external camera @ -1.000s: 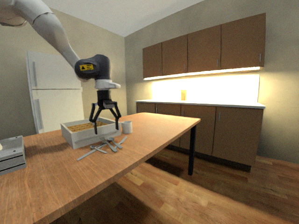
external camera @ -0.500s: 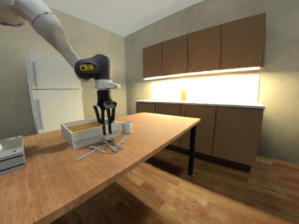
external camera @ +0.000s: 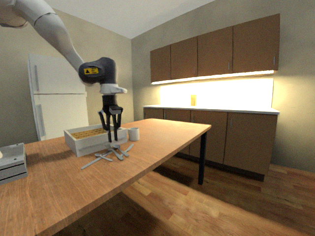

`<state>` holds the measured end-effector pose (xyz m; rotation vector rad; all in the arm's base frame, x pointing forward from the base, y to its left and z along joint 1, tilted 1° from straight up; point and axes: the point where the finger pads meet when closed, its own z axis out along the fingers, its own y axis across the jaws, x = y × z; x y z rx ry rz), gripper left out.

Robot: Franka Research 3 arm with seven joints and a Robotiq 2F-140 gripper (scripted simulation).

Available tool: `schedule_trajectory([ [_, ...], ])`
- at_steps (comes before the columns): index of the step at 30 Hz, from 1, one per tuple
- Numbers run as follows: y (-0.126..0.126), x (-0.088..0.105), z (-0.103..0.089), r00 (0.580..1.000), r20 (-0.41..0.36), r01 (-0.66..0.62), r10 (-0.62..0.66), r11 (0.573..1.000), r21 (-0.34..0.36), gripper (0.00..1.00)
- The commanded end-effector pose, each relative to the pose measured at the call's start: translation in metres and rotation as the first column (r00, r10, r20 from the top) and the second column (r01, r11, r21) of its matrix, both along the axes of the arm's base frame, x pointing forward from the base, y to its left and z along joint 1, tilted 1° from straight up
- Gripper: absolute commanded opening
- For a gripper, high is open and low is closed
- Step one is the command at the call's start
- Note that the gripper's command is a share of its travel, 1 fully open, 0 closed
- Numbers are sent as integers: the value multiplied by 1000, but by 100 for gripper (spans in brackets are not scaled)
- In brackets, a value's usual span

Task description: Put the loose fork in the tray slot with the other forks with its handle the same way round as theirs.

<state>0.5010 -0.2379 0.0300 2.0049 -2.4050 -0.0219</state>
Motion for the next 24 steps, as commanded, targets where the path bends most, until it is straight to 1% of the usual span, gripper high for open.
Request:
schedule_trajectory([
  [1, -1, 1, 0, 1000, 3, -9, 9, 1000, -3, 26],
  [16, -1, 1, -4, 1000, 3, -9, 9, 1000, -3, 26],
  [24, -1, 1, -11, 1000, 3, -9, 9, 1000, -3, 26],
])
